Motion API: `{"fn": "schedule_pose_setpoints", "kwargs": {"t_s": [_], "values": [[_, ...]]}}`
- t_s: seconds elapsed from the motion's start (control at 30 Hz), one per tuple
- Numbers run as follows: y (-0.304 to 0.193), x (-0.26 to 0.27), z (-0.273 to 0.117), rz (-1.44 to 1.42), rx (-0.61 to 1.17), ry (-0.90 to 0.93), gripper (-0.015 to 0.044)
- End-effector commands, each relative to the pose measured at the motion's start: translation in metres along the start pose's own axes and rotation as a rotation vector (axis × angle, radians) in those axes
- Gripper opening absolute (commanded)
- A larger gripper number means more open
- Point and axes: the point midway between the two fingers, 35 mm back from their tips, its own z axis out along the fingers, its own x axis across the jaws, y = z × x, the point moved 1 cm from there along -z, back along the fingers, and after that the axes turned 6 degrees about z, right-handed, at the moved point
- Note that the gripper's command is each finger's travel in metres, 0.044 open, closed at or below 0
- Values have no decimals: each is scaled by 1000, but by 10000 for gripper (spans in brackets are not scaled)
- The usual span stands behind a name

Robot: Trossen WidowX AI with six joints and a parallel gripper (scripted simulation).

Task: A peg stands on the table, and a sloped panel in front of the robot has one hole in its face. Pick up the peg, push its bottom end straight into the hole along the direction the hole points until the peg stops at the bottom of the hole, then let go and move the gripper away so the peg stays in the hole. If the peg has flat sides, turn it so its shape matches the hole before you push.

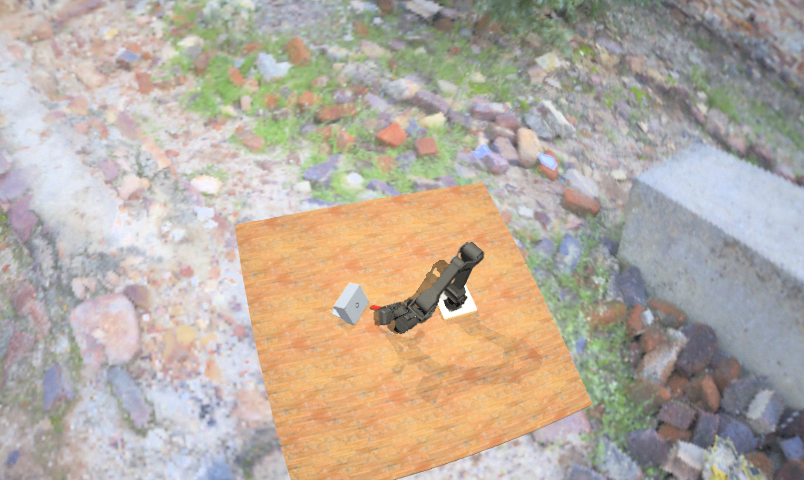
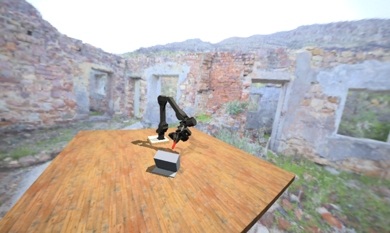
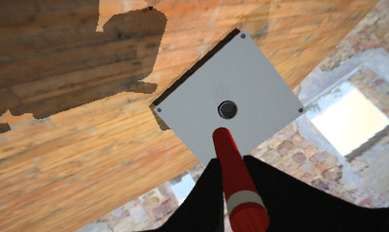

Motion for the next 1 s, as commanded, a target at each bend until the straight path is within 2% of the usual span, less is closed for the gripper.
{"fn": "schedule_pose_setpoints", "kwargs": {"t_s": [0.0, 0.97], "values": [[1, 1, 1, -16, 8, -8, 0], [6, -4, 25, -57, 27, -61, 0]]}}
